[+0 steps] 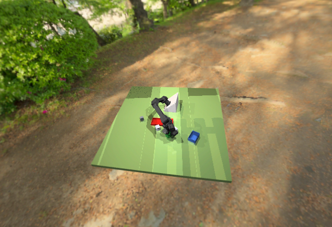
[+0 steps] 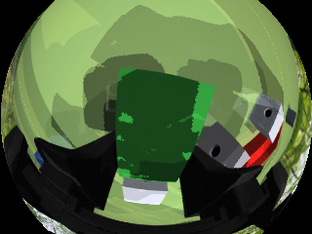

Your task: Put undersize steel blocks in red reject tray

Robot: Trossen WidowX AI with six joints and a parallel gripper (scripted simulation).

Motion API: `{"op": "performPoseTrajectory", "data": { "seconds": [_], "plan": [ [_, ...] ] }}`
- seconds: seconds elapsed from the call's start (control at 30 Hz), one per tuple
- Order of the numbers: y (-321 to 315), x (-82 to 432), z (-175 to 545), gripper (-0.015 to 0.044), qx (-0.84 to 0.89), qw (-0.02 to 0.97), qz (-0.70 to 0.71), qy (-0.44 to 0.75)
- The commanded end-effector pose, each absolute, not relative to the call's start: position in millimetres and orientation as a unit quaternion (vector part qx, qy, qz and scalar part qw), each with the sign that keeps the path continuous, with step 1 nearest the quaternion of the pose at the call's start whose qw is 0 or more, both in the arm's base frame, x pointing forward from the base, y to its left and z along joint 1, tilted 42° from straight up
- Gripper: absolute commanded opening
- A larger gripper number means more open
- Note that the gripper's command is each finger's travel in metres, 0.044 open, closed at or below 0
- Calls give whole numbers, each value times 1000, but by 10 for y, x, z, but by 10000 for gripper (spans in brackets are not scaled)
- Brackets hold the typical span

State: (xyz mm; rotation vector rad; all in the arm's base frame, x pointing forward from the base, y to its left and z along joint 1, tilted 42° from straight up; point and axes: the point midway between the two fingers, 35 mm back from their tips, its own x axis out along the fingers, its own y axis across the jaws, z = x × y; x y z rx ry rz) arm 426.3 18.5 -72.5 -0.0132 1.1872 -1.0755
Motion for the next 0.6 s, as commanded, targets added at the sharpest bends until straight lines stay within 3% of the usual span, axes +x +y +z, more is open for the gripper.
{"op": "performPoseTrajectory", "data": {
  "seconds": [0.0,0.57],
  "plan": [
    [217,4259,-728,0,-3,697,-480,532],
    [229,4241,-738,0,-3,697,-480,532]
  ]
}}
